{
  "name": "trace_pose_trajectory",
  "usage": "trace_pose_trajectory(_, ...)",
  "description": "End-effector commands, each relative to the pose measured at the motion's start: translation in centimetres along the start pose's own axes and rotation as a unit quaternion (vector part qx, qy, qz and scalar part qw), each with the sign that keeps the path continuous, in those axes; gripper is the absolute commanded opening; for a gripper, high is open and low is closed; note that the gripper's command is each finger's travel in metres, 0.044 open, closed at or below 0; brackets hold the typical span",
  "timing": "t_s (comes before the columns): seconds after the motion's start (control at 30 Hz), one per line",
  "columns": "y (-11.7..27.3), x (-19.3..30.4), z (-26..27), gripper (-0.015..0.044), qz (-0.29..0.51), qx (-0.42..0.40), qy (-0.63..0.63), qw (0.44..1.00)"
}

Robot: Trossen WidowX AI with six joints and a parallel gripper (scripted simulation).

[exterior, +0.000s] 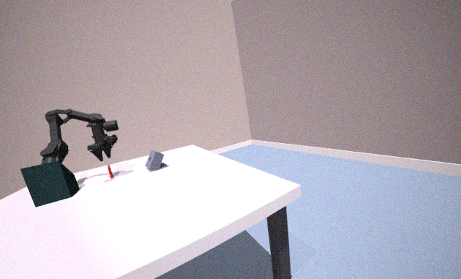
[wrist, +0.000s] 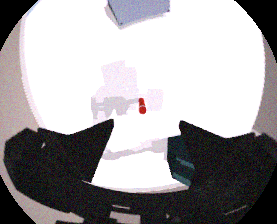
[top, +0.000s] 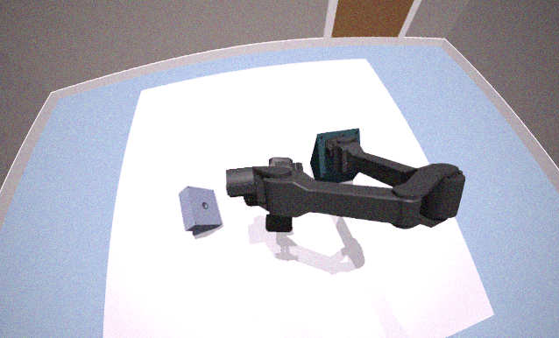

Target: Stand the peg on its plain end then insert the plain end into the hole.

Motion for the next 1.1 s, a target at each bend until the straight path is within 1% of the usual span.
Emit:
trace_pose_trajectory(0.0, 0.2, -0.3, 0.1, 0.044, 0.001, -0.018, -0.001, 1.0)
trace_pose_trajectory(0.2, 0.2, -0.3, 0.1, 0.044, 0.001, -0.018, -0.002, 1.0)
trace_pose_trajectory(0.4, -1.5, -0.3, 0.2, 0.044, 0.002, -0.018, -0.02, 1.0)
trace_pose_trajectory(1.07, -4.2, -0.5, 0.2, 0.044, 0.001, -0.016, -0.022, 1.0)
Point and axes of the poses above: the point midway between the two fingers, 35 mm back from their tips, its own y axis back along the fingers, its own z axis across the jaws, x = y × z, the point moved 4 cm from there along y, back along the fingers, and after that the axes turned 3 degrees about y, right-handed, at the moved point
